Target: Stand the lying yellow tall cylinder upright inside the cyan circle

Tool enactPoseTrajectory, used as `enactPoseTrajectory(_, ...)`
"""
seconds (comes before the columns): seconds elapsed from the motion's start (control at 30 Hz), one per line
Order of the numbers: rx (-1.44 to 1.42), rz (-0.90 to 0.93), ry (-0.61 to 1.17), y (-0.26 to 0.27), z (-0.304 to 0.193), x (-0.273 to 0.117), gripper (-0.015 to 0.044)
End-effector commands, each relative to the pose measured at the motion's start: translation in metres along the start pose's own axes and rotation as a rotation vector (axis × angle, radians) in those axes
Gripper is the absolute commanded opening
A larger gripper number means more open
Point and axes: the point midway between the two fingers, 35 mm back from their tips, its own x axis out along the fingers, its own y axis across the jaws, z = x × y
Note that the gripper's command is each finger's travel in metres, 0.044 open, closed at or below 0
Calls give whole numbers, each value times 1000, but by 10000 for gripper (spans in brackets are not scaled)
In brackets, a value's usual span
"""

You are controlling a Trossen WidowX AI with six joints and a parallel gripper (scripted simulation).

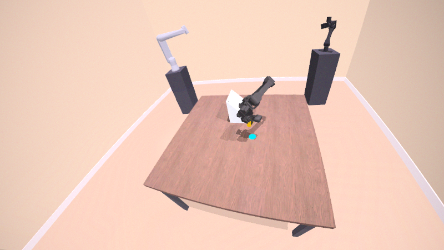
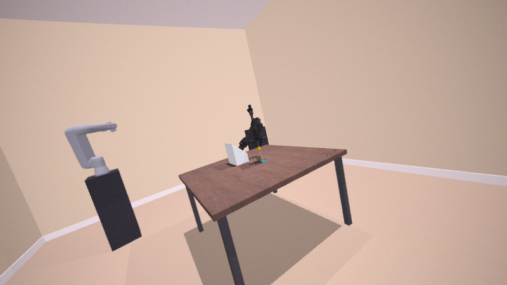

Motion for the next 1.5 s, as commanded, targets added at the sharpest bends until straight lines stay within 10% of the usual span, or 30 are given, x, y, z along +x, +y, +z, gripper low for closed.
enactPoseTrajectory(0.0, 74, 13, 2, 11, -6, -1, 105)
enactPoseTrajectory(1.47, 69, -229, -49, -2, -20, 23, 105)
